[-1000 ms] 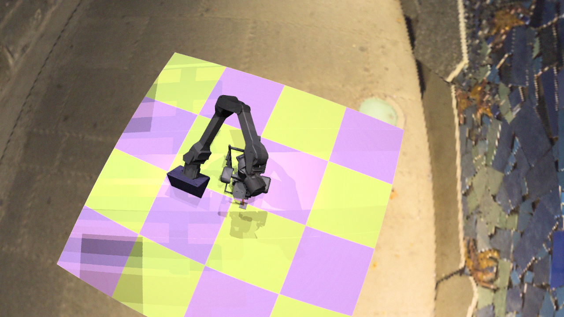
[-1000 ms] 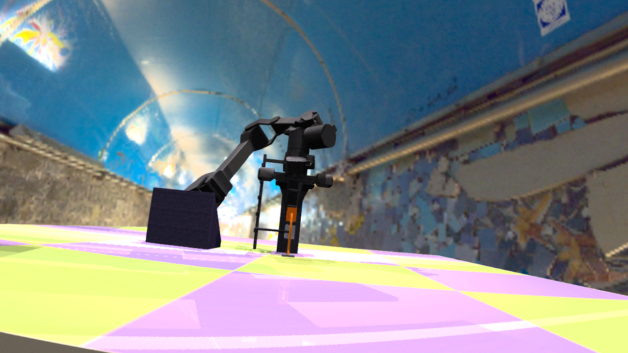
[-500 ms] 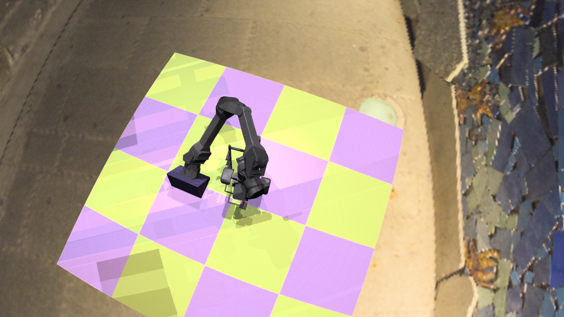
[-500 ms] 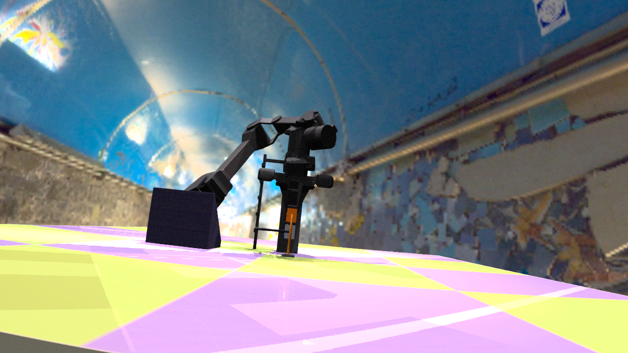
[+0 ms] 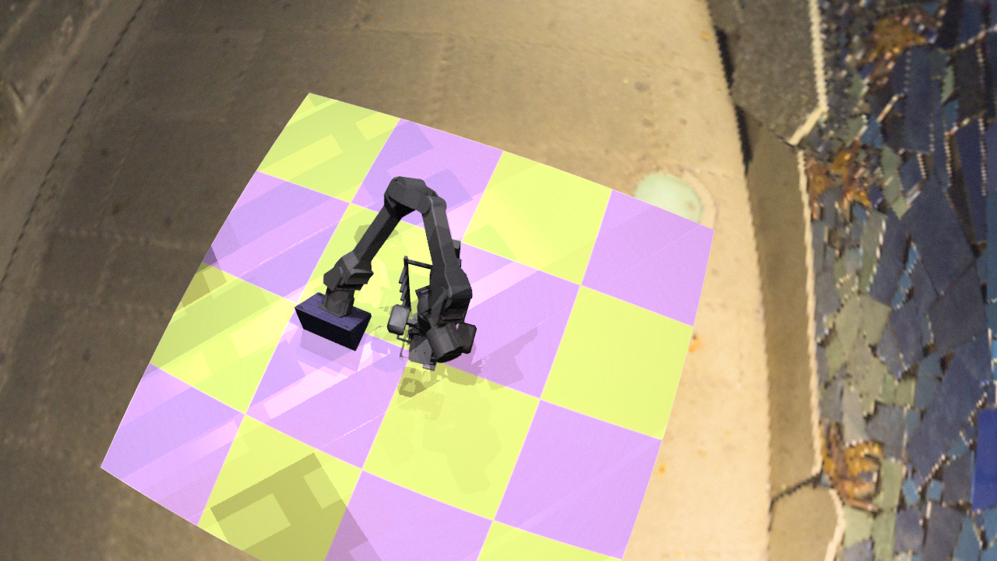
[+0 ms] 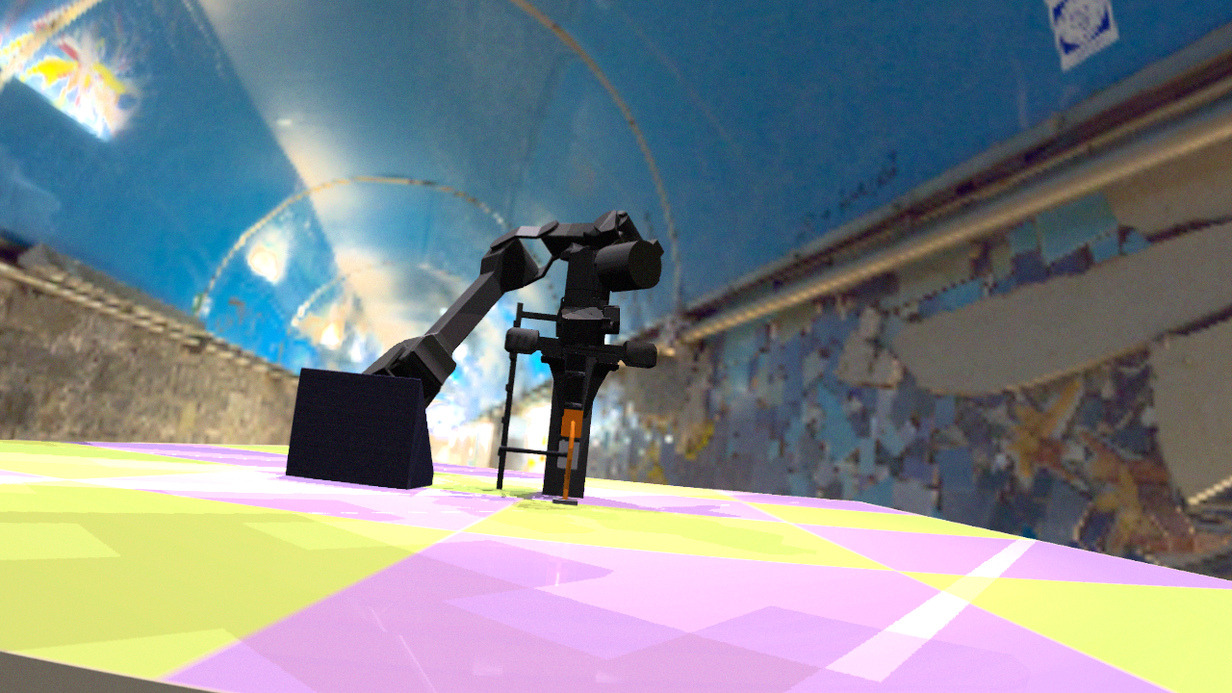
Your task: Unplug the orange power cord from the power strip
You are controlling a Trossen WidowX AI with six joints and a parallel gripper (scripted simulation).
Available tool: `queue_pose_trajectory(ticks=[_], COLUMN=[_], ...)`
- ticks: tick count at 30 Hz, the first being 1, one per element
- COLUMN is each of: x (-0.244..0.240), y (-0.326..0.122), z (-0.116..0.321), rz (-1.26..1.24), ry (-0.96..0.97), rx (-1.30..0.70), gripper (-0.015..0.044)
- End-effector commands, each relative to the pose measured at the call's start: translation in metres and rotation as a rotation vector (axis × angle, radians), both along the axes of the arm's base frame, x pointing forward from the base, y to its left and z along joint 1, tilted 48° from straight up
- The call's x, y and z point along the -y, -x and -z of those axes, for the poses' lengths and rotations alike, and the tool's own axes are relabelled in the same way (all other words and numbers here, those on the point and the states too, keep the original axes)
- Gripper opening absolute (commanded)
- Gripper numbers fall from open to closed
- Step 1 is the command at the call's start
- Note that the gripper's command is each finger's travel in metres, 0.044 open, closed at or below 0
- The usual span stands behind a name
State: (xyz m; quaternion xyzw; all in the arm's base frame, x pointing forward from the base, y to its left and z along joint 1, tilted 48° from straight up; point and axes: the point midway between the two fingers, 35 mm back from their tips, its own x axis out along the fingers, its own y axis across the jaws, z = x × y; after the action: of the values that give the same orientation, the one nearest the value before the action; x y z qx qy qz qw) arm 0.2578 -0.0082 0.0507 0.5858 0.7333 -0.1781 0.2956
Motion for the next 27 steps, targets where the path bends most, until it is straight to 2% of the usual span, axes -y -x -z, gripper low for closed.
queue_pose_trajectory(ticks=[1,11,16,27], x=[0.022,0.034,0.022,0.031], y=[-0.007,-0.01,-0.006,-0.01], z=[0.012,0.022,0.019,0.025], rz=[0.006,0.007,0.008,0.008], ry=[0.048,0.048,0.045,0.046], rx=[0.025,0.026,0.025,0.026], gripper=[0.0,0.0,0.0131,0.042])
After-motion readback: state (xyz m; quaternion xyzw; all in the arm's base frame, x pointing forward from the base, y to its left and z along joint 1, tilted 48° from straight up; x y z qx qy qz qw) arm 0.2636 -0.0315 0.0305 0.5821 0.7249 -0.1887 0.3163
